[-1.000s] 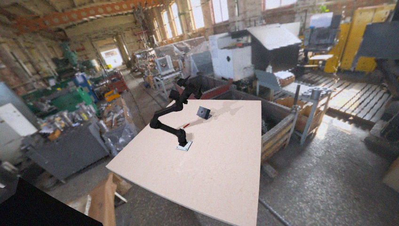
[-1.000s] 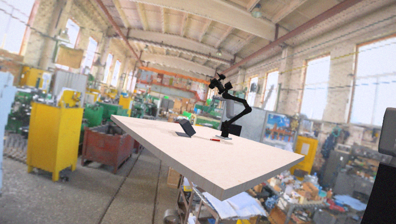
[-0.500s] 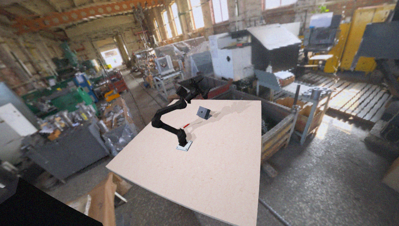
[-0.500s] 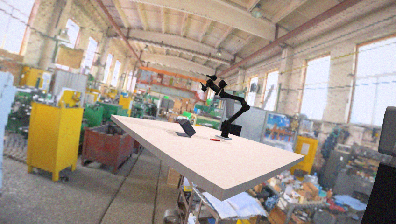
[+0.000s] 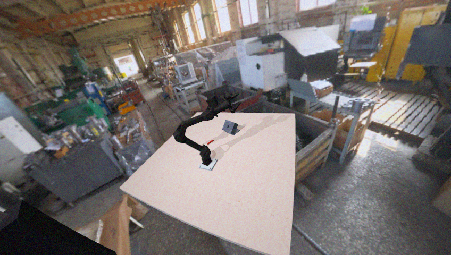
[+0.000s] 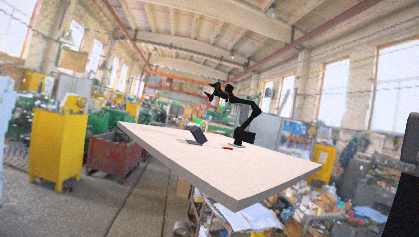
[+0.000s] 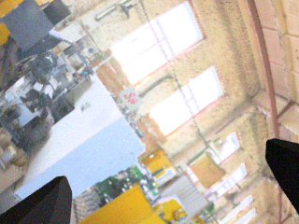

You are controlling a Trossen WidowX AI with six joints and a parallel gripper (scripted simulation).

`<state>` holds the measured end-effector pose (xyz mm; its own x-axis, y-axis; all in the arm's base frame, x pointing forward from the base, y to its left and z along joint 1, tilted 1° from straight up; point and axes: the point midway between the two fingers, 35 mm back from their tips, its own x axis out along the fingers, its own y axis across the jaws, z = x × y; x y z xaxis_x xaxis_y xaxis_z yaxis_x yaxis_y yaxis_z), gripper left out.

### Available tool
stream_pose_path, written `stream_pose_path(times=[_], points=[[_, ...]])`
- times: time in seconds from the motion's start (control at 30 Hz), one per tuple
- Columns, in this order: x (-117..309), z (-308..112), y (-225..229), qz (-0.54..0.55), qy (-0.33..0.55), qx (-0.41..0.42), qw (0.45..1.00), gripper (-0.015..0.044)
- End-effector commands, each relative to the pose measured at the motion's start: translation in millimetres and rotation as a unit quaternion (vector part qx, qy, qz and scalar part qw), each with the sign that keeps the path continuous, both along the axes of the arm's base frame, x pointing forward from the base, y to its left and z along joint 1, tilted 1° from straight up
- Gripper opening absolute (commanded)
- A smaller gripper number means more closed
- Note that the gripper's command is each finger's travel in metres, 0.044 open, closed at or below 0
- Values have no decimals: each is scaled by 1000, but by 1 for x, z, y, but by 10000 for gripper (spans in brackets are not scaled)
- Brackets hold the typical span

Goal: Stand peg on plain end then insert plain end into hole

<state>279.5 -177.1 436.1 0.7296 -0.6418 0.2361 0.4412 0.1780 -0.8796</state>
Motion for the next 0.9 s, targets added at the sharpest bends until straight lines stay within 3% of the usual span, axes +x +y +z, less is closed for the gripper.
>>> stream_pose_path(times=[0.0,0.4,0.87], points=[[22,-19,13,47,12,53,997,440],[71,-85,67,153,75,211,963,440],[97,-159,140,202,155,407,877,440]])
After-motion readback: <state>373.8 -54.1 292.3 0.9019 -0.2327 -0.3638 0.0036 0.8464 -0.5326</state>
